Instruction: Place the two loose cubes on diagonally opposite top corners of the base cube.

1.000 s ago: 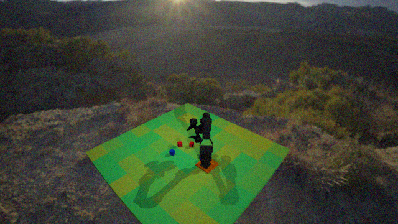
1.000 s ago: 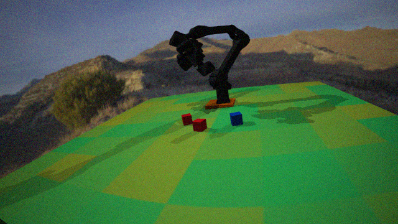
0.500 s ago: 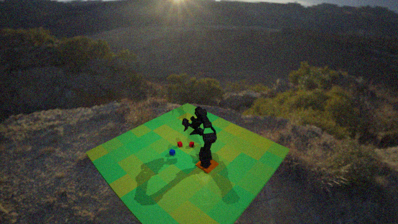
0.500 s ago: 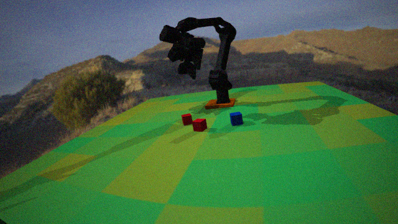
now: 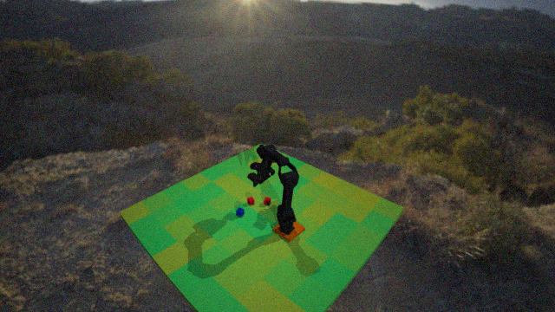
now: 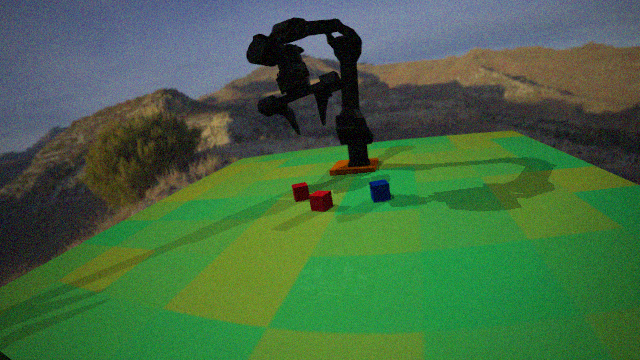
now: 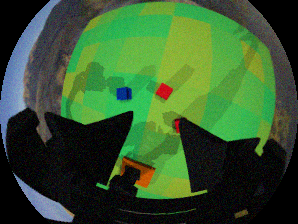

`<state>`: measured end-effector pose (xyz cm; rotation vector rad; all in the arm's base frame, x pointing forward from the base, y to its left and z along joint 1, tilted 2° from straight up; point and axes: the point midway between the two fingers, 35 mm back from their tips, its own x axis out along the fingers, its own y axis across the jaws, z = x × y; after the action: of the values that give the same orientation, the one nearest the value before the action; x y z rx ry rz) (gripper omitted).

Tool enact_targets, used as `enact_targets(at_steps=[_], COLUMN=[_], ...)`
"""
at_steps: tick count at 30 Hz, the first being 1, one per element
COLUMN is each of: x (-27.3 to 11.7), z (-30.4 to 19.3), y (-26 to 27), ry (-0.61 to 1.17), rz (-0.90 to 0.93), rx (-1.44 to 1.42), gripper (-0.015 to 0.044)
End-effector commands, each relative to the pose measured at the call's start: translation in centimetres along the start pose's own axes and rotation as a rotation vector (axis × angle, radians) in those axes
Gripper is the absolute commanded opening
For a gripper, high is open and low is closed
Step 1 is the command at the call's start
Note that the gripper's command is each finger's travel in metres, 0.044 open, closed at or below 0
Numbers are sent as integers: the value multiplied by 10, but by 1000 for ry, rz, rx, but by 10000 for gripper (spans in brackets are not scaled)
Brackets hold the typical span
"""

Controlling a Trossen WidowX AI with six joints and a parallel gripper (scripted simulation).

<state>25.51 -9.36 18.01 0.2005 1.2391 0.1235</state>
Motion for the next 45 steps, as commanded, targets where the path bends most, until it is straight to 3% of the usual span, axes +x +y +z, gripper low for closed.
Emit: enact_targets(at_steps=[1, 12, 25, 33, 45], x=[14, 45, 47, 99, 118], z=[19, 48, 48, 33, 27], y=[0, 6, 6, -5, -9], ry=[129, 365, 369, 369, 369], rz=[-38, -9, -8, -8, -7], rx=[-433, -1144, -1156, -1156, -1156], gripper=[265, 265, 265, 265, 265])
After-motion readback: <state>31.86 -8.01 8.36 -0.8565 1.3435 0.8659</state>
